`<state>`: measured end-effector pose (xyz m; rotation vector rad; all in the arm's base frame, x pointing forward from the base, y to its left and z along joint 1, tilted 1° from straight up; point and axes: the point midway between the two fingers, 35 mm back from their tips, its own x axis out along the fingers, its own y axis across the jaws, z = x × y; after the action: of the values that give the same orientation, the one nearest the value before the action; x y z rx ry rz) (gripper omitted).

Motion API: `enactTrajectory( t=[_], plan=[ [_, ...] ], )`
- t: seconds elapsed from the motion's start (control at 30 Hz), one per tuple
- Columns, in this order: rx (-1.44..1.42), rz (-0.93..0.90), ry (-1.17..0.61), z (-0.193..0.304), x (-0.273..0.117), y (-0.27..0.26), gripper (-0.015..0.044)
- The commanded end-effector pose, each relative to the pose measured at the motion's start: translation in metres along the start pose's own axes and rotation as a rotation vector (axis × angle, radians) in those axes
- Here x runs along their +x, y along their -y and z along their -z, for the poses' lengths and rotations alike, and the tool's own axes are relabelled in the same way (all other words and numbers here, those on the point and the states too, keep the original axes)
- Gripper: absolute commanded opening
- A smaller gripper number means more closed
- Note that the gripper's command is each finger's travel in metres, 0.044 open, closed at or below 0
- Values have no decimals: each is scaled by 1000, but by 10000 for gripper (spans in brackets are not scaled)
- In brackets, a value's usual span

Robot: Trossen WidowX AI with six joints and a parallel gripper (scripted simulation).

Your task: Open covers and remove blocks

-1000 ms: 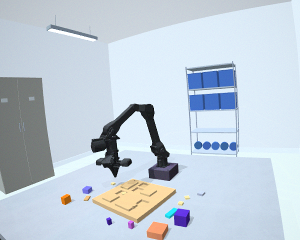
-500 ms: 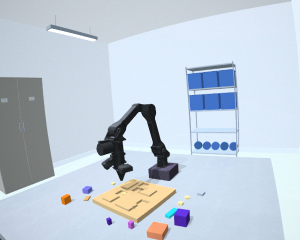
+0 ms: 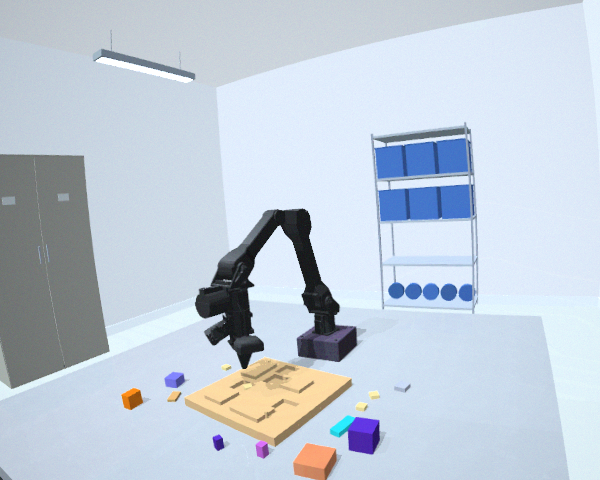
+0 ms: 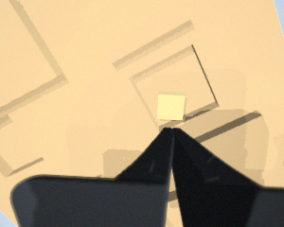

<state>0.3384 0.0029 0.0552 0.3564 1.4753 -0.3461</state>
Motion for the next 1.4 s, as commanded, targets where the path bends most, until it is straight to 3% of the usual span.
enactTrajectory(
  t=[0.0,0.17,1.37],
  plan=[
    [4,12,-18,3,21,2,0],
    [4,12,-18,4,37,3,0],
    [4,12,-17,-8,52,4,0]
  ],
)
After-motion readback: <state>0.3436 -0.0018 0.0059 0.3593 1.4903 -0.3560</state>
